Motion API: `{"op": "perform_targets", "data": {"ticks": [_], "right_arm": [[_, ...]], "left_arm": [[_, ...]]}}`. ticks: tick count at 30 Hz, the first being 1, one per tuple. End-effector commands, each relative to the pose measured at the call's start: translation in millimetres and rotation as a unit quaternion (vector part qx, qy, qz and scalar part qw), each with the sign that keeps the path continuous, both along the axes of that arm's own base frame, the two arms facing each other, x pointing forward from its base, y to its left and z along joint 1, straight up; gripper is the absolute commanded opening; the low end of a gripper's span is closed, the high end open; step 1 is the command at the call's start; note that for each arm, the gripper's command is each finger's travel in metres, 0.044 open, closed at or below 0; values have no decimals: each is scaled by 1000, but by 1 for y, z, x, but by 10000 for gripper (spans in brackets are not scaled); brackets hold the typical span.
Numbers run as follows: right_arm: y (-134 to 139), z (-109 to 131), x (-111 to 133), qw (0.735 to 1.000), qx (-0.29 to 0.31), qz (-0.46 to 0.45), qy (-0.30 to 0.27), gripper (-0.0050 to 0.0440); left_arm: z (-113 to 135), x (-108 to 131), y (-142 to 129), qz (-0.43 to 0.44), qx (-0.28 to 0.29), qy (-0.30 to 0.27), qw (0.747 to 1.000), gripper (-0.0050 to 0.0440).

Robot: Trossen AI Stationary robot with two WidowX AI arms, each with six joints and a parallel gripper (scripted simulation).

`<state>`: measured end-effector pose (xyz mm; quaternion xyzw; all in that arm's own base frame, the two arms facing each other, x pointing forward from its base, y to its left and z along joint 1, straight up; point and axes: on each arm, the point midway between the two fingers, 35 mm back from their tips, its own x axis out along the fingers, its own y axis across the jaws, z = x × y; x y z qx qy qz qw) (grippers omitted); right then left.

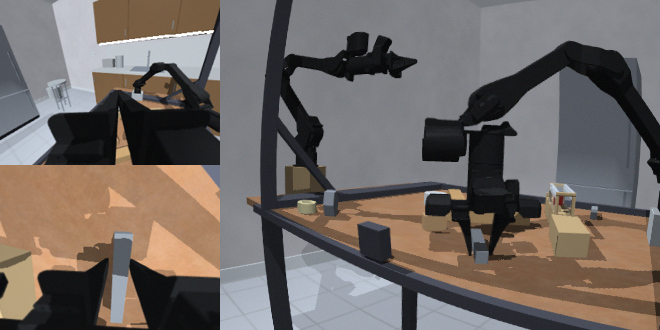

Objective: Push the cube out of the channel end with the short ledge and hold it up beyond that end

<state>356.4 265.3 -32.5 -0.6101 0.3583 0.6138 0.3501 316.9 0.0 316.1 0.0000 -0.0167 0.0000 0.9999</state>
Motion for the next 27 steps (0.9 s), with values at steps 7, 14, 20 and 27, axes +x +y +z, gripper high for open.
{"op": "perform_targets", "data": {"ticks": [7,14,20,27], "right_arm": [[4,9,4,1000,10,1,-9,0],[4,9,4,1000,10,1,-9,0],[4,14,4,1000,10,1,-9,0],[4,24,4,1000,11,1,-10,0]], "left_arm": [[7,-1,0,0,0,-8,1000,0],[7,-1,0,0,0,-8,1000,0],[7,-1,0,0,0,-8,1000,0],[7,-1,0,0,0,-8,1000,0]]}}
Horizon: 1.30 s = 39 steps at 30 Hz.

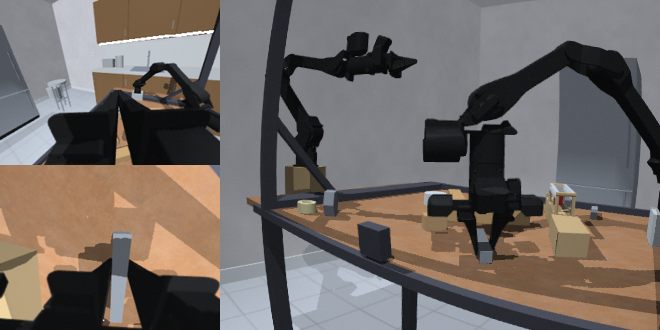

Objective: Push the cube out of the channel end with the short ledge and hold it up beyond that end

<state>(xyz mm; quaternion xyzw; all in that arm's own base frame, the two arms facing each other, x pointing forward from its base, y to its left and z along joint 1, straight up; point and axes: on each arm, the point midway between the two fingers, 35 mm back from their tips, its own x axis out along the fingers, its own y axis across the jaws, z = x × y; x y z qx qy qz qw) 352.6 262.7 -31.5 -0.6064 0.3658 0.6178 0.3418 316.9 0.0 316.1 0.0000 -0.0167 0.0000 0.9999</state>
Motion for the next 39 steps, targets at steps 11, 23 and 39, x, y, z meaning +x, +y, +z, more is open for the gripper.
{"op": "perform_targets", "data": {"ticks": [11,23,39], "right_arm": [[8,48,10,999,24,-1,-28,0],[8,67,10,999,26,-2,-31,0],[8,92,10,999,27,-3,-33,0]], "left_arm": [[7,-1,0,0,0,-8,1000,0],[7,-1,0,0,0,-8,1000,0],[7,-1,0,0,0,-8,1000,0]]}}
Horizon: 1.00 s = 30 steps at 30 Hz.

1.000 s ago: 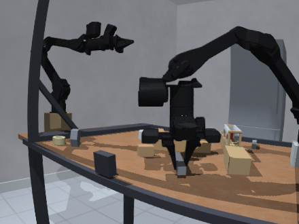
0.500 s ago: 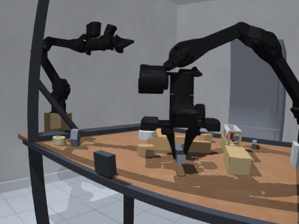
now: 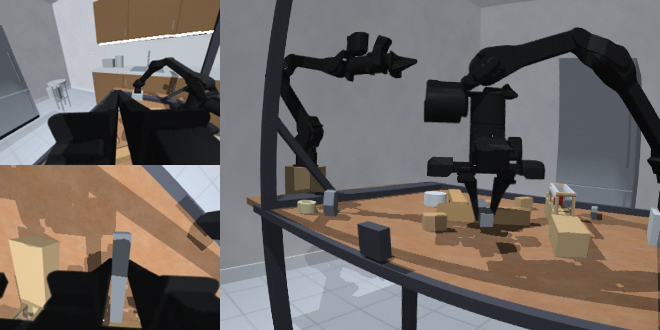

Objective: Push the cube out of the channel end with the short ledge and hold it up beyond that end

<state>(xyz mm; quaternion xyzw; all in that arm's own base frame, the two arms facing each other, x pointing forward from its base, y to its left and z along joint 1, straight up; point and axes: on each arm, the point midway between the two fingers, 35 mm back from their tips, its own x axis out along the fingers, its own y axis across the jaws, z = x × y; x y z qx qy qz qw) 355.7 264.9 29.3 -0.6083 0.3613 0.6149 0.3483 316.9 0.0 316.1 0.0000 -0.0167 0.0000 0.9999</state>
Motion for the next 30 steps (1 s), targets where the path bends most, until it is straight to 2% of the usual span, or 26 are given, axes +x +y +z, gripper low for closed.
{"op": "perform_targets", "data": {"ticks": [1,13,27,30], "right_arm": [[6,32,7,999,22,-2,-26,0],[6,39,7,999,22,-2,-27,0],[-34,46,-40,999,23,-42,-26,0],[-37,46,-44,998,23,-45,-26,0]], "left_arm": [[7,-1,0,0,0,-8,1000,0],[7,-1,0,0,0,-8,1000,0],[7,-1,0,0,0,-8,1000,0],[7,-1,0,0,0,-8,1000,0]]}}
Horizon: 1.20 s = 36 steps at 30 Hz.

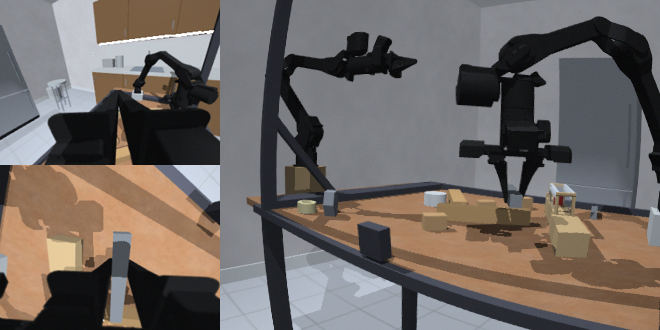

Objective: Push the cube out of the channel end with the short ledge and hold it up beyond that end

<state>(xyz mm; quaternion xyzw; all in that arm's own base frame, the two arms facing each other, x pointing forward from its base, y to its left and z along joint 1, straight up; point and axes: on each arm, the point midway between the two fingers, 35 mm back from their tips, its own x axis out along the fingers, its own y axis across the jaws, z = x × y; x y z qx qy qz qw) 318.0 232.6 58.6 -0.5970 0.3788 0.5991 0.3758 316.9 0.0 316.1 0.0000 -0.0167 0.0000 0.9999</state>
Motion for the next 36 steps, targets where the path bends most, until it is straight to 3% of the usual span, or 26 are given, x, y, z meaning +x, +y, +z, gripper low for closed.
{"op": "perform_targets", "data": {"ticks": [1,14,27,36], "right_arm": [[-7,16,-10,1000,17,-9,-19,0],[-48,9,-62,999,18,-47,-19,0],[-69,1,-89,998,18,-66,-18,0],[-73,-2,-94,997,16,-69,-15,0]], "left_arm": [[7,-1,0,0,0,-8,1000,0],[7,-1,0,0,0,-8,1000,0],[7,-1,0,0,0,-8,1000,0],[7,-1,0,0,0,-8,1000,0]]}}
